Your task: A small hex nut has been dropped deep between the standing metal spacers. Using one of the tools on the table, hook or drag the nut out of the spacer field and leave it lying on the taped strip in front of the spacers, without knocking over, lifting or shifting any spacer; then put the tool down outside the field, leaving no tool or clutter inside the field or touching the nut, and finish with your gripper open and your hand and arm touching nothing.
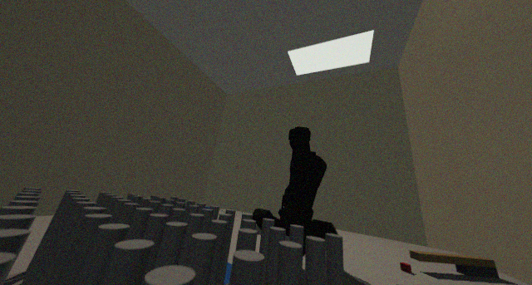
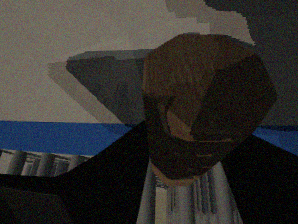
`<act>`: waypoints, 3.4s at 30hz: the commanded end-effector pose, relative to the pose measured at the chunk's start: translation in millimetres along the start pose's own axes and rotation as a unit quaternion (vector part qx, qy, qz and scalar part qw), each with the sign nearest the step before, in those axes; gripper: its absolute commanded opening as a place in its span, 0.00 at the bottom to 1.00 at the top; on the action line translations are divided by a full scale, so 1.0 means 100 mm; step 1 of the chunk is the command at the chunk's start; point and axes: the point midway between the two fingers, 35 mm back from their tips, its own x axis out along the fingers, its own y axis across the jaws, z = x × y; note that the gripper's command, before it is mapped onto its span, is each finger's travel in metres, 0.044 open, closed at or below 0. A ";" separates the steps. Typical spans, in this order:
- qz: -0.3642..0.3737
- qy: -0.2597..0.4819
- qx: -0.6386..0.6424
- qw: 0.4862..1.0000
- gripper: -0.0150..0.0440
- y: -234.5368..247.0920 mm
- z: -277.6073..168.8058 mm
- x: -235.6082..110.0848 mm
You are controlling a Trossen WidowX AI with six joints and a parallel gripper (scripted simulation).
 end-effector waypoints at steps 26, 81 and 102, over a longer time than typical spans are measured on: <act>0.001 0.000 0.001 1.000 0.25 0.05 0.15 -0.11; 0.001 -0.001 0.002 1.000 0.25 0.06 0.51 -0.34; 0.001 -0.002 0.002 1.000 0.25 0.05 0.67 -0.45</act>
